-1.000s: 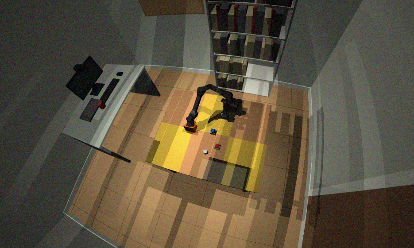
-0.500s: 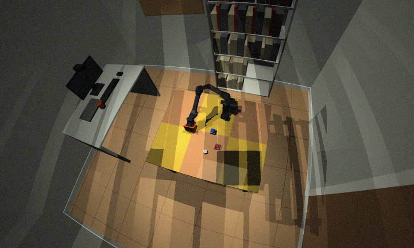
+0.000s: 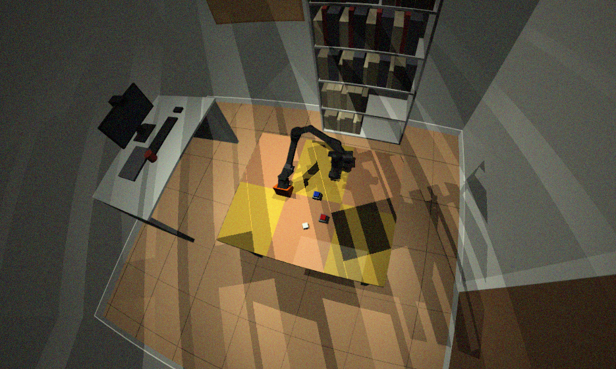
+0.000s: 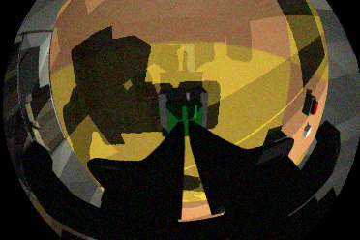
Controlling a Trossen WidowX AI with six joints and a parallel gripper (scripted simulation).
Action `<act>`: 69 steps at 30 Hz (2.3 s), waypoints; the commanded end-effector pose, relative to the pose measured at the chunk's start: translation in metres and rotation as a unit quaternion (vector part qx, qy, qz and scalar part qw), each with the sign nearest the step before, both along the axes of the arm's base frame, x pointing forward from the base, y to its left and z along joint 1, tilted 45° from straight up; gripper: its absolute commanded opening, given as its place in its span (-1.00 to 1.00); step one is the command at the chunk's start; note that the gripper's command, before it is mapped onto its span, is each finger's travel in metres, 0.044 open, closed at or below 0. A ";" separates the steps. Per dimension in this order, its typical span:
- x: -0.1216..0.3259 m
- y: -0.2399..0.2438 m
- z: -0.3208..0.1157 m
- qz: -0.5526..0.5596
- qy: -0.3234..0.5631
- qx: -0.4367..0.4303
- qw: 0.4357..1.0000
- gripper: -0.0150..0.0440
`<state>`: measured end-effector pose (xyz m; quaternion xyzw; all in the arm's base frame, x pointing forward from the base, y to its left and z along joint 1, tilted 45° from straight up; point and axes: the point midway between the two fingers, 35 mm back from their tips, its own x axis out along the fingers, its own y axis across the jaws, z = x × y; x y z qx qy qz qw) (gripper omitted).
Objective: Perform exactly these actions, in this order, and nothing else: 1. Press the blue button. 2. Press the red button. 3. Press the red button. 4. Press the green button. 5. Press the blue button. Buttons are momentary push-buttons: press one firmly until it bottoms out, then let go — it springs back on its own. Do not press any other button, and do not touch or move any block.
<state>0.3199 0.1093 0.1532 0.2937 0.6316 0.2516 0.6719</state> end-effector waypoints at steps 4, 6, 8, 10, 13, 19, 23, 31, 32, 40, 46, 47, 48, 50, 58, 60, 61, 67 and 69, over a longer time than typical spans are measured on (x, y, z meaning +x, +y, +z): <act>0.000 0.008 -0.009 -0.001 0.002 0.000 1.000 -0.42; 0.000 0.010 -0.011 -0.001 0.002 0.001 1.000 -0.42; 0.000 0.012 -0.012 -0.001 0.002 0.001 1.000 -0.42; 0.000 0.012 -0.012 -0.001 0.002 0.001 1.000 -0.42; 0.000 0.012 -0.012 -0.001 0.002 0.001 1.000 -0.42; 0.000 0.012 -0.012 -0.001 0.002 0.001 1.000 -0.42; 0.000 0.012 -0.012 -0.001 0.002 0.001 1.000 -0.42; -0.003 -0.012 0.011 -0.001 0.003 0.000 1.000 -0.42; -0.003 -0.012 0.011 -0.001 0.003 0.000 1.000 -0.42; -0.007 -0.055 0.052 -0.001 0.004 -0.002 1.000 -0.42; -0.011 -0.079 0.033 -0.004 0.004 -0.010 1.000 -0.42; -0.016 -0.094 0.019 -0.005 0.005 -0.014 1.000 -0.42; -0.023 -0.108 0.006 -0.006 0.005 -0.018 1.000 -0.42; -0.037 -0.131 -0.017 -0.006 0.007 -0.021 1.000 -0.42; -0.103 -0.179 -0.079 -0.001 0.007 -0.006 1.000 -0.42; -0.103 -0.179 -0.079 -0.001 0.007 -0.006 1.000 -0.42; -0.103 -0.177 -0.081 -0.001 0.007 -0.006 1.000 -0.42; -0.099 -0.135 -0.123 -0.001 0.006 -0.005 1.000 -0.42; -0.099 -0.135 -0.123 -0.001 0.006 -0.005 1.000 -0.42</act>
